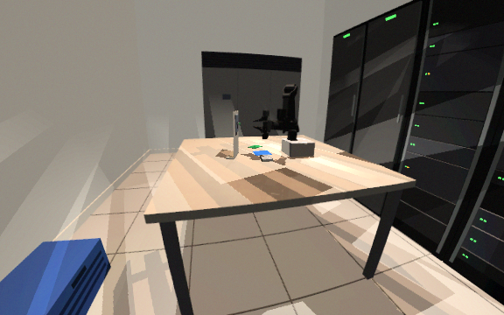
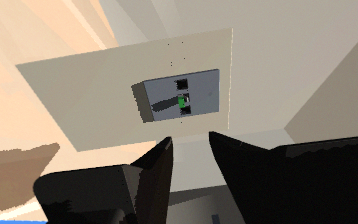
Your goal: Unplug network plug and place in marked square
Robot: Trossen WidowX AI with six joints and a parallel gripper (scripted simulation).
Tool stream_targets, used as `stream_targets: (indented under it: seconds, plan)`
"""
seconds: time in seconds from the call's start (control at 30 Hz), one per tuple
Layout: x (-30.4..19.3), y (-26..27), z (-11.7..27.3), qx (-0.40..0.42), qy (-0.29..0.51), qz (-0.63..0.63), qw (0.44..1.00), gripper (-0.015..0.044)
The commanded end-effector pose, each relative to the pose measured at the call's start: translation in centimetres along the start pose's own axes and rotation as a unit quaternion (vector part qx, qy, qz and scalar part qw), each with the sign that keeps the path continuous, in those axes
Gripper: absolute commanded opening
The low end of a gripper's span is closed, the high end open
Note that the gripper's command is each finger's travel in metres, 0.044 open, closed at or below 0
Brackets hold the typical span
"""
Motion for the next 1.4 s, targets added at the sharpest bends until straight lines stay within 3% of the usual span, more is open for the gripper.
stream_targets:
  seconds: [0.0, 0.17, 1.37]
  plan:
    - [0.5, 0.0, -1.8, -0.001, 0.003, 0.009, 1.000, 0.0156]
    - [0.6, 0.0, -3.9, -0.001, 0.012, 0.013, 1.000, 0.0156]
    - [1.9, -0.2, -8.7, -0.003, 0.013, 0.012, 1.000, 0.0156]
Point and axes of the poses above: the point midway between the two fingers, 35 mm back from their tips, its own z axis back along the fingers, its own y axis across the jaws, x = y × z, the point moved 7 cm from there along z, back along the fingers, and after that the axes turned 3 degrees about z, right-handed, at the moved point
